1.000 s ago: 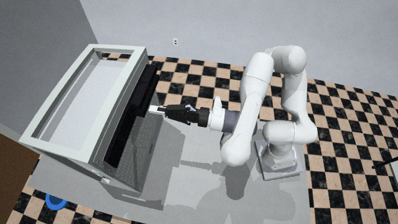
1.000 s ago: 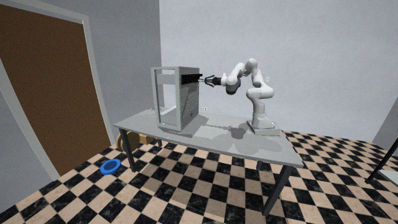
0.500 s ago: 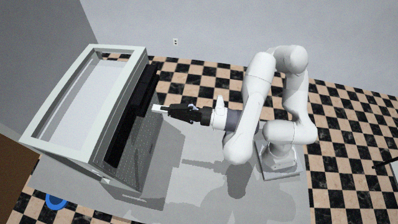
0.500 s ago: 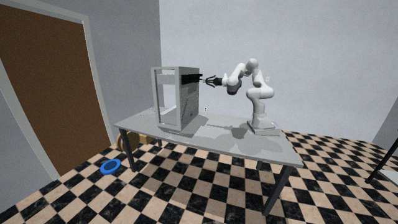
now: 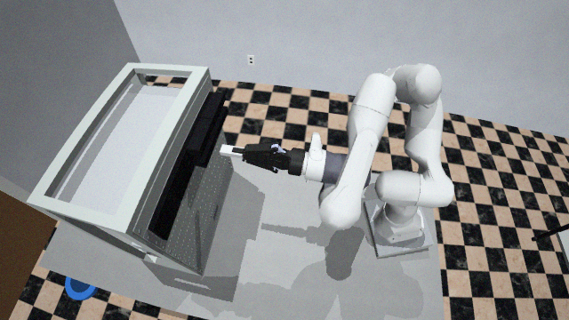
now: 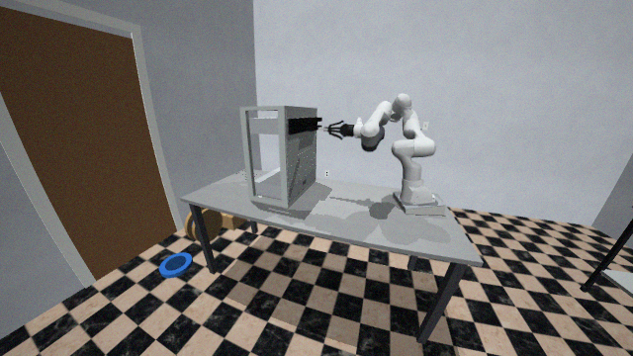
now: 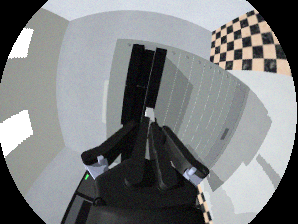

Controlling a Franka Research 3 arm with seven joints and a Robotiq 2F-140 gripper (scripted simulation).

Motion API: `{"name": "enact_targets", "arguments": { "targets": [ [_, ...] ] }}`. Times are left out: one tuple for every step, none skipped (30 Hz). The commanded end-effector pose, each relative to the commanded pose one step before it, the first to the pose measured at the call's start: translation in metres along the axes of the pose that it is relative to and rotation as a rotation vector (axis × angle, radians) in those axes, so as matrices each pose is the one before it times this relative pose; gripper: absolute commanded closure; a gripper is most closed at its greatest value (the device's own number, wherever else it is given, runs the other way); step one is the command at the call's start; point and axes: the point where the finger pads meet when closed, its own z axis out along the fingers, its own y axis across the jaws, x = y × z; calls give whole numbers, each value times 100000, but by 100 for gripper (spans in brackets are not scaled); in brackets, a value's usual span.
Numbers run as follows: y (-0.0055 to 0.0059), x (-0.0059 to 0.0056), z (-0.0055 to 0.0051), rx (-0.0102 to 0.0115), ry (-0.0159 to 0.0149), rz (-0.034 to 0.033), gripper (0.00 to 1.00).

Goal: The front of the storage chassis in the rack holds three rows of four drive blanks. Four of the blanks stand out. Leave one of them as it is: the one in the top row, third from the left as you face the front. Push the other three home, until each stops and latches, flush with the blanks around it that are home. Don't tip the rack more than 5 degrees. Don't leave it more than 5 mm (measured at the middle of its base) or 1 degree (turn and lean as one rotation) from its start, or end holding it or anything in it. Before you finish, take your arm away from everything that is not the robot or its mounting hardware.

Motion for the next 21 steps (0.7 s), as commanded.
{"name": "enact_targets", "arguments": {
  "targets": [
    [31,-352,1759,-27,-1003,739,100],
    [0,0,263,0,0,1,100],
    [0,0,117,1,0,-2,100],
    [0,0,20,0,0,0,100],
    [0,0,0,0,0,0,100],
    [0,0,0,0,0,0,100],
    [0,0,0,0,0,0,100],
    [0,0,0,0,0,0,100],
    [0,0,0,0,0,0,100],
    [0,0,0,0,0,0,100],
    [0,0,0,0,0,0,100],
    [0,0,0,0,0,0,100],
    [0,0,0,0,0,0,100],
    [0,0,0,0,0,0,100],
    [0,0,0,0,0,0,100],
    [0,0,0,0,0,0,100],
    [0,0,0,0,0,0,100],
    [0,0,0,0,0,0,100],
    [0,0,0,0,0,0,100],
    [0,0,0,0,0,0,100],
    [0,0,0,0,0,0,100]
  ]
}}
